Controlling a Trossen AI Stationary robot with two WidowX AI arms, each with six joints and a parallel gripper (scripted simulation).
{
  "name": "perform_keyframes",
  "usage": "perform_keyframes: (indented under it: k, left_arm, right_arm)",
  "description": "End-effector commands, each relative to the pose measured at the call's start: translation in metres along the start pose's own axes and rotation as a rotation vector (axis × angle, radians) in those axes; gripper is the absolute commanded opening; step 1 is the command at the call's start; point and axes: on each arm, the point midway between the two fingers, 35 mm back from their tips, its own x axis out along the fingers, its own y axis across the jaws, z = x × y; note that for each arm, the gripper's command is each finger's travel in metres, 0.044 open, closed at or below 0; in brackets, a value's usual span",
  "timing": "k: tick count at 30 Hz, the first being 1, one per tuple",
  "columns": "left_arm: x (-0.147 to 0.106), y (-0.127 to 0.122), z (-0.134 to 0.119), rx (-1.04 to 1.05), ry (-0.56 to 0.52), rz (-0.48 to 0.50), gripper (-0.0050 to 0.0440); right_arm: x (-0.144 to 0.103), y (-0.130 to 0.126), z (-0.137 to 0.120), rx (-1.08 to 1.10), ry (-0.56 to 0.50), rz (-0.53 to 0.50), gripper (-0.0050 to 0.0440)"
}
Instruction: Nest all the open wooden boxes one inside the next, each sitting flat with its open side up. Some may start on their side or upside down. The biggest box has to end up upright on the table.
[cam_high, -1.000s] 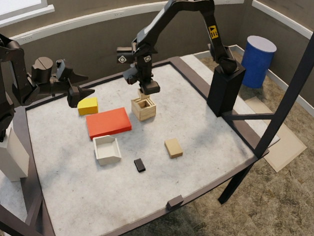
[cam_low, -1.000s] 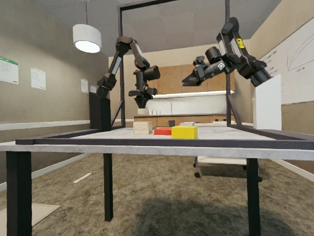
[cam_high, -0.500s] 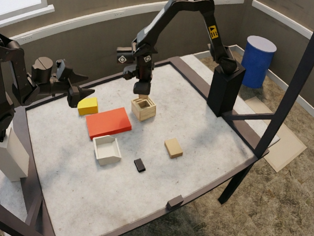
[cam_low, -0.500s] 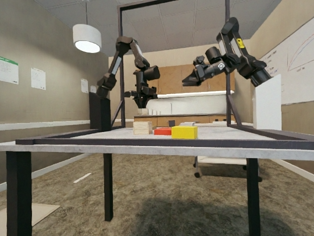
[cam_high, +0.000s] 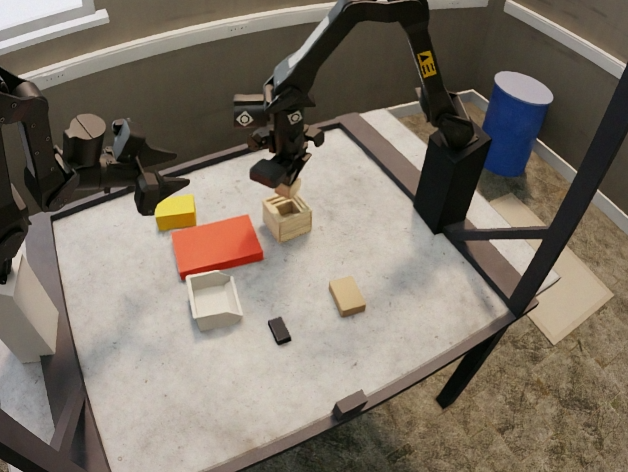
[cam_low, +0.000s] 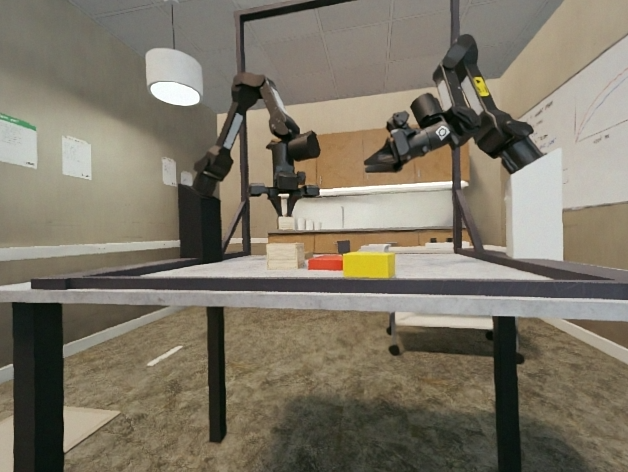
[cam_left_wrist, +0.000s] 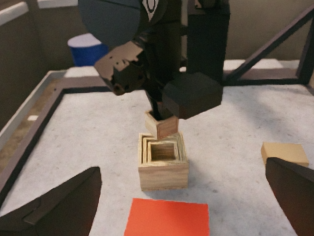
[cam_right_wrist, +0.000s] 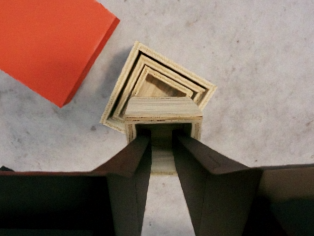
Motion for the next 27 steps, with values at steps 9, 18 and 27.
perform_keyframes:
  k: [9, 18, 27]
  left_arm:
    - [-0.0001, 0.0009, 0.0005, -0.002, -0.002, 0.001, 0.04]
    - [-0.0001, 0.0009, 0.0005, -0.002, -0.002, 0.001, 0.04]
    - [-0.0001, 0.0009, 0.0005, -0.002, -0.002, 0.001, 0.04]
  right_arm:
    - [-0.0063, 0.0036, 0.0044, 0.371, -0.018, 0.016, 0.0144]
    - [-0.0063, 0.0036, 0.0044, 0.686, -0.015, 0.018, 0.0144]
    - [-0.0063, 0.0036, 0.0044, 0.931, -0.013, 0.021, 0.0144]
